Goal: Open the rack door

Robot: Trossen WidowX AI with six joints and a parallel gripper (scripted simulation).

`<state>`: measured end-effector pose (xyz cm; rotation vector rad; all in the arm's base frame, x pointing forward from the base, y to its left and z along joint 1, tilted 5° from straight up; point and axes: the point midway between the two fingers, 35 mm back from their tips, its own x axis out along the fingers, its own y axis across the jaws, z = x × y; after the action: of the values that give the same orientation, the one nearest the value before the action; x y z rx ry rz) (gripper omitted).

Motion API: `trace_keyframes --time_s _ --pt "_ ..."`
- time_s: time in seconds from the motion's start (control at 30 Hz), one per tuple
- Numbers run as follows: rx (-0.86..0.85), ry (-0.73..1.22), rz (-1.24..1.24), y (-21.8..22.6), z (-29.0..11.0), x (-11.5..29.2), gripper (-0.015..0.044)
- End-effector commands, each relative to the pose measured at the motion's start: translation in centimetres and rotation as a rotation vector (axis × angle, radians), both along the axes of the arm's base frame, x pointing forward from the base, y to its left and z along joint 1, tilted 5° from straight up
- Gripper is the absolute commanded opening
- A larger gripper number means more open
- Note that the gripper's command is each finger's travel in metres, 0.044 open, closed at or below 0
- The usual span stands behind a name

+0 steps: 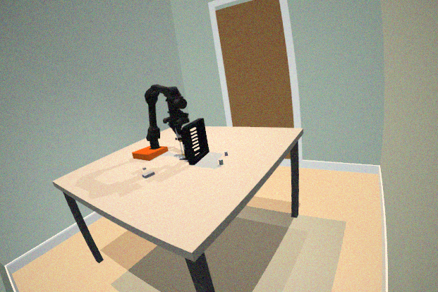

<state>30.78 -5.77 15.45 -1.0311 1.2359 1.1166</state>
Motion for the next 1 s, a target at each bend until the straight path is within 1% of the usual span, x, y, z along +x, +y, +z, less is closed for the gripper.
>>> trace_keyframes --time_s 0.0,0.97 --pt "0.003 -0.004 -0.095 0.4 0.0 -0.4 0.0014" --pt "0.010 0.036 -0.584 4.3 0.2 -4.7 0.0014"
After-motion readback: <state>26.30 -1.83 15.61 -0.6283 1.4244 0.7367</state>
